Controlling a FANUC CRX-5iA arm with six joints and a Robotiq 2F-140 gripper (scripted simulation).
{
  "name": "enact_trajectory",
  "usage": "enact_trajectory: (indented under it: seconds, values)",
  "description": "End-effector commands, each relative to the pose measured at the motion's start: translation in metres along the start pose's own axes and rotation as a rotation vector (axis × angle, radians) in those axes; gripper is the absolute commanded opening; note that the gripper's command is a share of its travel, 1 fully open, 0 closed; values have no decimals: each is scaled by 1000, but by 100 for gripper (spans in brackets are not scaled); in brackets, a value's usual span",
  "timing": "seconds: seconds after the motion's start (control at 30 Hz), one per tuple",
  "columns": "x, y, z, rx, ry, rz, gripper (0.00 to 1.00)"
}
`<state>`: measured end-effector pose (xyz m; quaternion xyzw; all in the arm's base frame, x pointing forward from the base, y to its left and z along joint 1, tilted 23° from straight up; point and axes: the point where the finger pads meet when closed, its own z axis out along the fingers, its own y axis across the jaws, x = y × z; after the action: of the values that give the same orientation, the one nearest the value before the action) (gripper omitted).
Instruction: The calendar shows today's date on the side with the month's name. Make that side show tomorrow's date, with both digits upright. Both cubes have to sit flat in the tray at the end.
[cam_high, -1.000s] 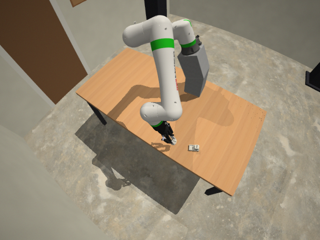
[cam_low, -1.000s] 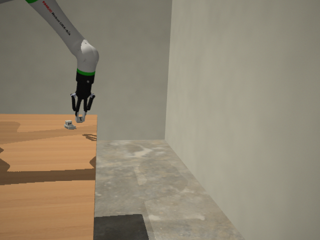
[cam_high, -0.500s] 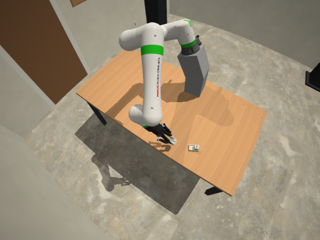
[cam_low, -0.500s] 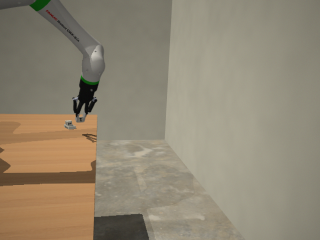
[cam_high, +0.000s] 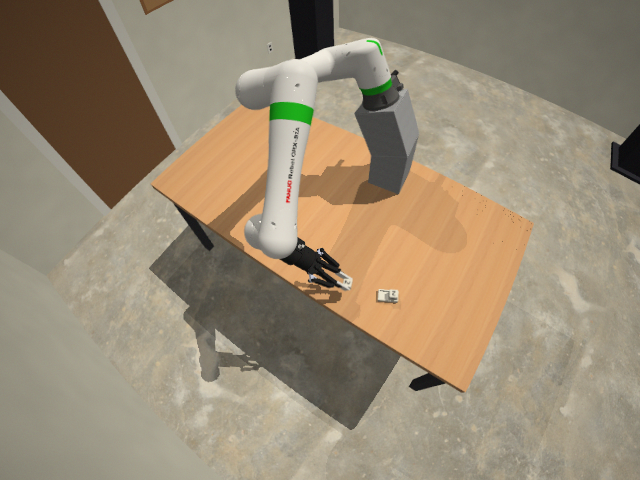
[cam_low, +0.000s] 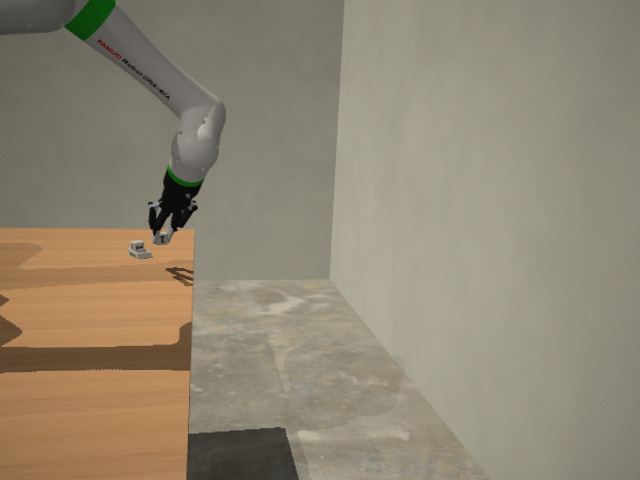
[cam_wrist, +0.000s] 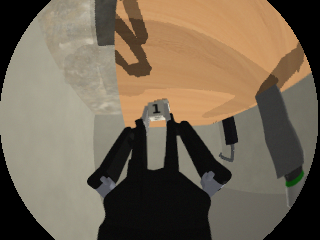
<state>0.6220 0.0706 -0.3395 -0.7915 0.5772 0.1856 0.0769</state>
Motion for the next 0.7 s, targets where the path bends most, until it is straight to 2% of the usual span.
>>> enact_trajectory:
  seconds: [0.0, 0.67]
  values:
    - [0, 0, 0, 0, 0, 0, 25]
    - [5, 0, 5, 0, 0, 0, 25]
